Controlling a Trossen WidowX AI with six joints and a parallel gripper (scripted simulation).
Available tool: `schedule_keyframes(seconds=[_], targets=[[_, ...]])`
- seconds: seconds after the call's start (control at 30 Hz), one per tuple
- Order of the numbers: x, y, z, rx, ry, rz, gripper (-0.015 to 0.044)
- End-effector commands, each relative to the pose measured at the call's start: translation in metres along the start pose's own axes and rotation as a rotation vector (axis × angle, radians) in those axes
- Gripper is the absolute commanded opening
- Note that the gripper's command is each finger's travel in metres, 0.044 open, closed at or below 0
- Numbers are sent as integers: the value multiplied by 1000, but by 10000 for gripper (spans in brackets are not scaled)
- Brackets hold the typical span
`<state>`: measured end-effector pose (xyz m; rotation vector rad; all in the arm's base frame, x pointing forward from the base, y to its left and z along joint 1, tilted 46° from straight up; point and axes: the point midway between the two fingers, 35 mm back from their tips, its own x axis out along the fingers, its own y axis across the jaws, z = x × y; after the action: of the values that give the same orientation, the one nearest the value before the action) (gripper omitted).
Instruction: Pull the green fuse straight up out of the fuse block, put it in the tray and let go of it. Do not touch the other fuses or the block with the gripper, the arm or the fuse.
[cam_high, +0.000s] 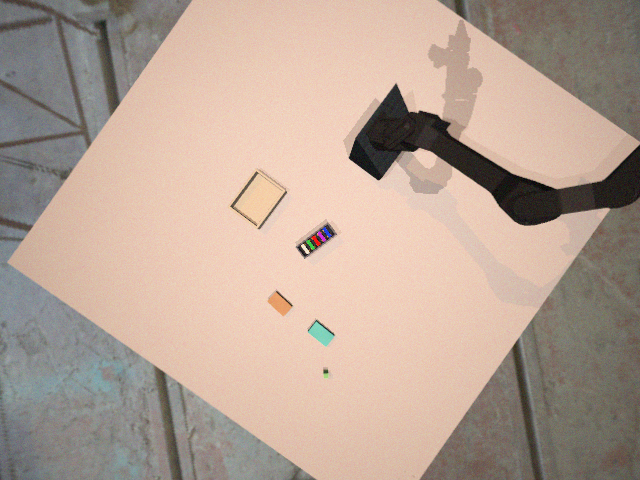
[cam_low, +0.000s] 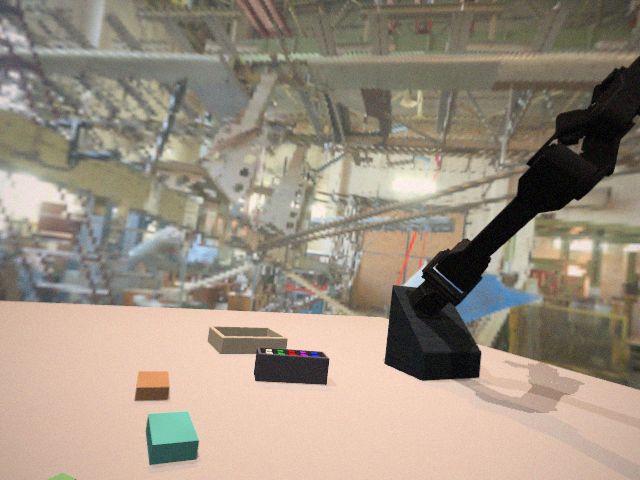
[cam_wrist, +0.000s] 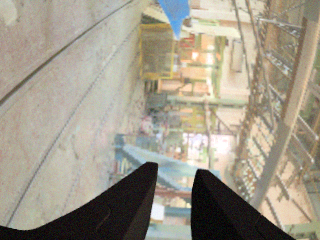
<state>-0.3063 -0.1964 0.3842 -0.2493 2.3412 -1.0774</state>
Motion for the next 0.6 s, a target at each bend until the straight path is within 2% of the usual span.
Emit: schedule_keyframes(seconds=[0.0, 0.27, 0.57], targets=[[11, -12, 76, 152, -221, -2, 68], [-1, -22, 190, 304, -517, 72, 68], [-45, -11, 310, 435, -789, 279, 68]])
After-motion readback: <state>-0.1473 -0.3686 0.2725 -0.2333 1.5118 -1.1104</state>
